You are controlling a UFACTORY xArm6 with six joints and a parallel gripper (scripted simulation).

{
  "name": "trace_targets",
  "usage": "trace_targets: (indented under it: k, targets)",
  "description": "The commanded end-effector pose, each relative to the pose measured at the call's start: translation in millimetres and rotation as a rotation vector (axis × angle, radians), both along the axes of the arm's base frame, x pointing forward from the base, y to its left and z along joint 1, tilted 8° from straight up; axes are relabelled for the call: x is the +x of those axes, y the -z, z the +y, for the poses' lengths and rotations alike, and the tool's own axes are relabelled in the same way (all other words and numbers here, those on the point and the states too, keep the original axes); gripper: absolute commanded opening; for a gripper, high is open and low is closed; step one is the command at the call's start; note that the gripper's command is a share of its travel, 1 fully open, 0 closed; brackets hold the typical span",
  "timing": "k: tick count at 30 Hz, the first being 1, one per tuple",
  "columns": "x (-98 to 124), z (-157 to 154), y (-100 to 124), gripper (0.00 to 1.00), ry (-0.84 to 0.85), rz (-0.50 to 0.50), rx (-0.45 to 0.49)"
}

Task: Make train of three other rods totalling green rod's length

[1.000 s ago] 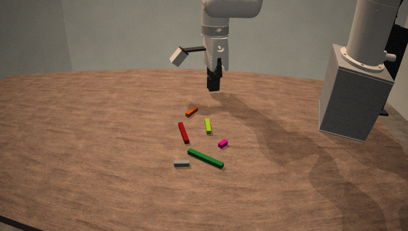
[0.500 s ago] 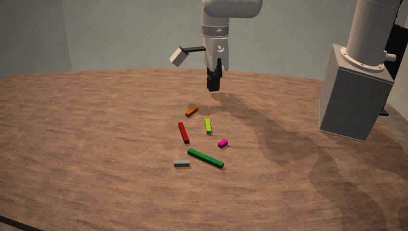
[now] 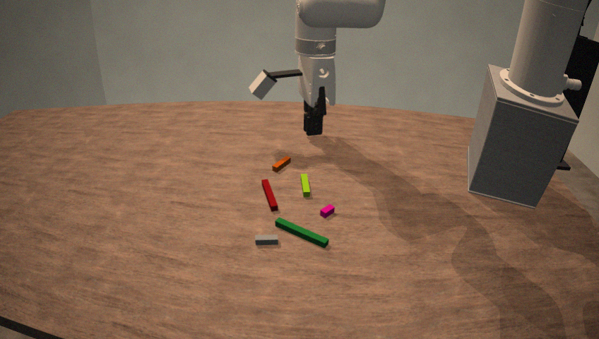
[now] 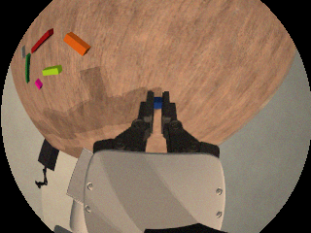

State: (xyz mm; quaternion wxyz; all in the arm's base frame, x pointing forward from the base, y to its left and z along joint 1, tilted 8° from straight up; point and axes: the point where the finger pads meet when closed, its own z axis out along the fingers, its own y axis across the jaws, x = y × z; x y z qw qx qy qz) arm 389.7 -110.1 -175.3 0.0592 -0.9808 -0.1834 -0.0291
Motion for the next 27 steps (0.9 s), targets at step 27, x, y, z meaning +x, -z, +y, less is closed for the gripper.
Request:
trace_targets:
  k: [27]
  targets:
    - [1.6, 0.7, 8.5, 0.04, 0.0, -0.003, -0.001]
